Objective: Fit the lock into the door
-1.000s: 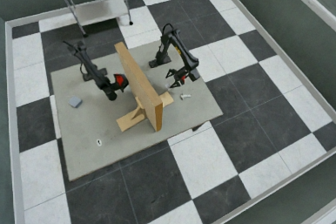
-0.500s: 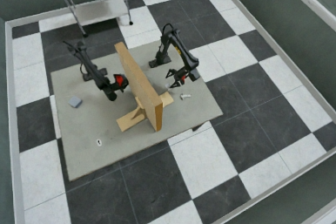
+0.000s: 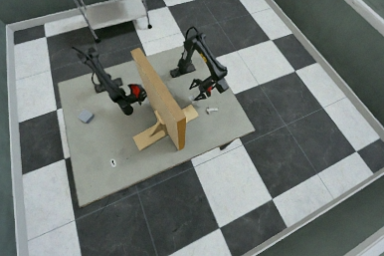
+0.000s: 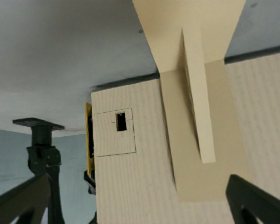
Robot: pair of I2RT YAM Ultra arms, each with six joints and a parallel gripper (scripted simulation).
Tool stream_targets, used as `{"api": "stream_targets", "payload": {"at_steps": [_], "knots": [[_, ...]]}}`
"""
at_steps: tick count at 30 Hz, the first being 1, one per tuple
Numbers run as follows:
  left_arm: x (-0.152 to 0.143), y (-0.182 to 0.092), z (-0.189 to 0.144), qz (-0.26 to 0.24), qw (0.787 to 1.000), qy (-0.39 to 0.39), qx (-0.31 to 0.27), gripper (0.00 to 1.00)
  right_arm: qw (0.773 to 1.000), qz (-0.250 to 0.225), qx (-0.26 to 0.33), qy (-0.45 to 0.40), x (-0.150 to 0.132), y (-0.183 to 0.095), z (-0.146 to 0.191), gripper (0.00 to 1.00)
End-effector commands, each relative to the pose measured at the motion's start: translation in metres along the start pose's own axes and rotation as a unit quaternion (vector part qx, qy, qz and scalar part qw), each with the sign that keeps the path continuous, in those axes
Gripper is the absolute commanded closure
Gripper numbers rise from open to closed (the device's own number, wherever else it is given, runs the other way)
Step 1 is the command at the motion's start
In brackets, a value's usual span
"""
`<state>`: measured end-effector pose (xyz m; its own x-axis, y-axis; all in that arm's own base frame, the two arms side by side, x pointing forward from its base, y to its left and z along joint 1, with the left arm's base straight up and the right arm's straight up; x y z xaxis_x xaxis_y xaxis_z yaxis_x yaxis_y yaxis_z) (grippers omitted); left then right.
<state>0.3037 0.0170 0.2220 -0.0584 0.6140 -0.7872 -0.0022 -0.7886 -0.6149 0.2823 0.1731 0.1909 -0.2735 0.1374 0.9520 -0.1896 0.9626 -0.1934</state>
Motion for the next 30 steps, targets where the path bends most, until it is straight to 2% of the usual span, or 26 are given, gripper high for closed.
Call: {"api": "stream_targets", "payload": {"at_steps": [1, 4, 30], "knots": [[-0.006, 0.000, 0.002, 0.002, 1.000, 0.005, 0.005, 0.00, 1.000, -0.008, -0.003, -0.019, 0.008, -0.002, -0.005, 0.86], [-0.006, 0.000, 0.002, 0.002, 1.000, 0.005, 0.005, 0.00, 1.000, -0.002, 0.000, -0.009, 0.006, 0.000, -0.002, 0.86], [-0.006, 0.000, 0.002, 0.002, 1.000, 0.005, 0.005, 0.00, 1.000, -0.002, -0.001, -0.010, 0.043, -0.008, -0.012, 0.86]]}}
Point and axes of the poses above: on each arm, the point where the finger pads meet when closed, its own y axis out along the fingers, its own z axis across the jaws, x = y × z, the point moved 9 cm from there along -y, back along the fingers, and after that the axes turned 12 degrees about -y, right-handed, at the moved point
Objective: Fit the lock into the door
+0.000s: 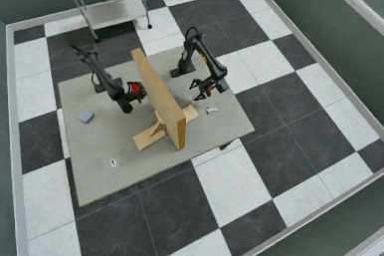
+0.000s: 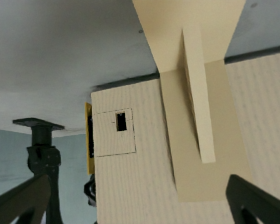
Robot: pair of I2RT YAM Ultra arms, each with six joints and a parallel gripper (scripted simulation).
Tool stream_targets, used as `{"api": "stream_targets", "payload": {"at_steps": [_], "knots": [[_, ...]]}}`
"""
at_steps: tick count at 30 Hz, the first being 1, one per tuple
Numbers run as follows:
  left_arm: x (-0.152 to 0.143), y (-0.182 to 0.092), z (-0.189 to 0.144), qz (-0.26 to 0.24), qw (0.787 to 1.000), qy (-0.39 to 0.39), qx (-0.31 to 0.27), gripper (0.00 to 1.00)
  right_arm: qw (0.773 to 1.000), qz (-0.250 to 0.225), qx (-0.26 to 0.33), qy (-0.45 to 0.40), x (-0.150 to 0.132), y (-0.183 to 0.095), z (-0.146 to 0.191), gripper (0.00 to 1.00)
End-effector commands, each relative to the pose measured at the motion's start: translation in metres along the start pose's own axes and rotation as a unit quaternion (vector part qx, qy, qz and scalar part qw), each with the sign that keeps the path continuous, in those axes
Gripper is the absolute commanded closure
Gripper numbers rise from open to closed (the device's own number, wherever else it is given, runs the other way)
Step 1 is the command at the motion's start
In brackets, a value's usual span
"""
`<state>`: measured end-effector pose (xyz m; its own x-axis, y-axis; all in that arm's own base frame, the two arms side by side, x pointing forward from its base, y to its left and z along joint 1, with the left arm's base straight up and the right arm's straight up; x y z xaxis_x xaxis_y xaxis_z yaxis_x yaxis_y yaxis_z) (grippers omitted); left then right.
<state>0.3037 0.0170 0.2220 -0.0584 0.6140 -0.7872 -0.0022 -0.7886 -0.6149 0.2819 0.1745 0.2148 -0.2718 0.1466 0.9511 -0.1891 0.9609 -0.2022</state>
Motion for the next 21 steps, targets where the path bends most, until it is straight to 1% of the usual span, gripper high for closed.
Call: {"api": "stream_targets", "payload": {"at_steps": [1, 14, 21], "knots": [[-0.006, 0.000, 0.002, 0.002, 1.000, 0.005, 0.005, 0.00, 1.000, -0.006, -0.002, -0.012, 0.021, -0.005, -0.007, 0.86], [-0.006, 0.000, 0.002, 0.002, 1.000, 0.005, 0.005, 0.00, 1.000, -0.006, -0.002, -0.015, 0.039, -0.009, -0.009, 0.86], [-0.006, 0.000, 0.002, 0.002, 1.000, 0.005, 0.005, 0.00, 1.000, -0.006, -0.001, -0.011, 0.036, -0.008, -0.009, 0.86]]}}
Point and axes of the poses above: on each arm, the point where the finger pads meet when closed, its own y axis out along the fingers, its own z axis across the jaws, x = y × z, the point moved 9 cm from there along -y, back along the fingers, and after that the axes turned 12 degrees about -y, right-handed, at the moved point
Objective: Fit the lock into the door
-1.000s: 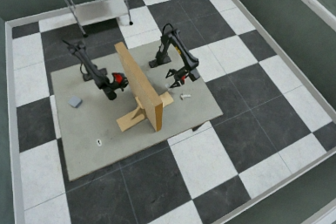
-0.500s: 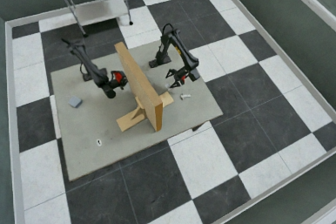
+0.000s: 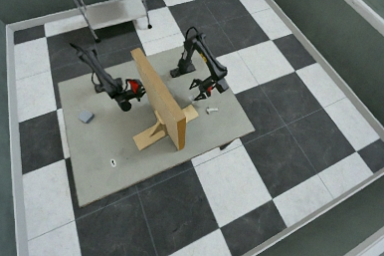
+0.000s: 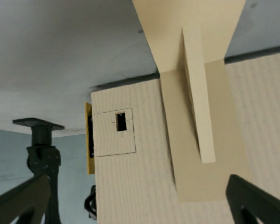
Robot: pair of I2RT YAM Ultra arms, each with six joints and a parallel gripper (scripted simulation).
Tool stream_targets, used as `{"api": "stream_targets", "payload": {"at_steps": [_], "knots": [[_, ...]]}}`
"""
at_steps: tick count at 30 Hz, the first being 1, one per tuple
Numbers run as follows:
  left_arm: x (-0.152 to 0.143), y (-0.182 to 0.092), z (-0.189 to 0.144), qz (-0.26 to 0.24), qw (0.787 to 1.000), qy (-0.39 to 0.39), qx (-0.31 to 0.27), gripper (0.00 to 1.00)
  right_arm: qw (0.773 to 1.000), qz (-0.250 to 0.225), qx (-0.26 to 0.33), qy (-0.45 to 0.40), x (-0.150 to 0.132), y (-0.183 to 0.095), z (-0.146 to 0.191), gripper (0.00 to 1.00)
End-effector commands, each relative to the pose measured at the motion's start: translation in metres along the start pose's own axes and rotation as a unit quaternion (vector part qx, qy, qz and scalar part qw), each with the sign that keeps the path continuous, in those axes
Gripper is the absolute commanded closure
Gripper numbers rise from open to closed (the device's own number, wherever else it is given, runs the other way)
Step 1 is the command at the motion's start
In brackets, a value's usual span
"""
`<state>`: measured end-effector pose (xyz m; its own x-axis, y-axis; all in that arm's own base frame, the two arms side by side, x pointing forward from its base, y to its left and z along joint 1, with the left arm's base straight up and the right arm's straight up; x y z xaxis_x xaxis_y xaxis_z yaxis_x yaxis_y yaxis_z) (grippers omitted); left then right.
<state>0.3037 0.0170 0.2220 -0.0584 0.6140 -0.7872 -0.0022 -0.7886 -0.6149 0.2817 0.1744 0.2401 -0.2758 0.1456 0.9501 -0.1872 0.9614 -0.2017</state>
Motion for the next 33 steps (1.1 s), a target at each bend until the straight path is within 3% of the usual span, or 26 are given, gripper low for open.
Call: {"api": "stream_targets", "payload": {"at_steps": [1, 33], "knots": [[-0.006, 0.000, 0.002, 0.002, 1.000, 0.005, 0.005, 0.00, 1.000, -0.006, 0.000, -0.009, 0.012, -0.003, -0.004, 0.86], [-0.006, 0.000, 0.002, 0.002, 1.000, 0.005, 0.005, 0.00, 1.000, -0.004, -0.001, -0.010, 0.018, -0.001, 0.029, 0.86]]}}
Point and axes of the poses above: on each arm, the point where the finger pads meet when closed, its own y axis out along the fingers, its own z axis across the jaws, x = y × z, the point moved 9 cm from there along -y, back along the fingers, and after that the axes turned 12 degrees about -y, right-handed, at the moved point
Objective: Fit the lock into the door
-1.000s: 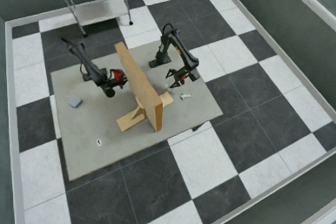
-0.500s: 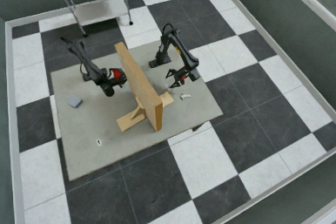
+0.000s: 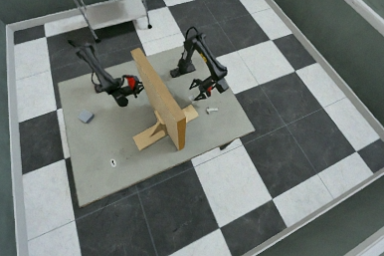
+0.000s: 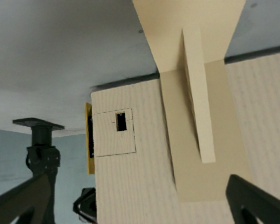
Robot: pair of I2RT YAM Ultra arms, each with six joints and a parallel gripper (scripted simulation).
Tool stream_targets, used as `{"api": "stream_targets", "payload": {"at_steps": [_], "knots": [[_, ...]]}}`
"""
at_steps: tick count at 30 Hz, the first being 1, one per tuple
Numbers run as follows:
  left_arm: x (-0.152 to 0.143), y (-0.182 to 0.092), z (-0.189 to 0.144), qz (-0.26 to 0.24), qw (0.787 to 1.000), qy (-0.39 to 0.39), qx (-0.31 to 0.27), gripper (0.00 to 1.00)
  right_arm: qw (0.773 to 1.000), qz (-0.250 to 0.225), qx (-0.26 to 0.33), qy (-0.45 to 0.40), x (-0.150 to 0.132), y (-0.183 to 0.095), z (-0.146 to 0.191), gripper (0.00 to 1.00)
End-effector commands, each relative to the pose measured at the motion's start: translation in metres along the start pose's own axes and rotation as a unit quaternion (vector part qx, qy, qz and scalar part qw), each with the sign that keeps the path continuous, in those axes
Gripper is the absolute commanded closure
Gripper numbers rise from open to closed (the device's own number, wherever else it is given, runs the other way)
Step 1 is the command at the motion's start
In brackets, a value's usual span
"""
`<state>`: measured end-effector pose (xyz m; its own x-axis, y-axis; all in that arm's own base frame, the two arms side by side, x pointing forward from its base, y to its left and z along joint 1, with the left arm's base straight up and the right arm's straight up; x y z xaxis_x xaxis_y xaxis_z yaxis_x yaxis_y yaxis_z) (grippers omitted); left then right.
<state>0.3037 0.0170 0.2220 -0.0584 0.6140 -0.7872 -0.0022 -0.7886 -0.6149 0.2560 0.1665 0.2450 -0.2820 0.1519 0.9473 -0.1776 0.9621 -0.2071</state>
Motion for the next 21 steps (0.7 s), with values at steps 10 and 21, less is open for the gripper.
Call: {"api": "stream_targets", "payload": {"at_steps": [10, 21], "knots": [[-0.006, 0.000, 0.002, 0.002, 1.000, 0.005, 0.005, 0.00, 1.000, -0.007, 0.003, -0.006, 0.009, 0.003, 0.021, 0.86], [-0.006, 0.000, 0.002, 0.002, 1.000, 0.005, 0.005, 0.00, 1.000, -0.007, 0.004, -0.004, 0.008, 0.005, 0.035, 0.86]]}}
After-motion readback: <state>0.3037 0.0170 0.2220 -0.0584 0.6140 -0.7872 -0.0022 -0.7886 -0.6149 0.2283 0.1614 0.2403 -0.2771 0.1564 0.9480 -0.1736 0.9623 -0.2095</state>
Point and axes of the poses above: on each arm, the point where the finger pads meet when closed, its own y axis out along the fingers, its own z axis across the jaws, x = y × z, the point moved 9 cm from there along -y, back along the fingers, and after that the axes turned 12 degrees about -y, right-handed, at the moved point
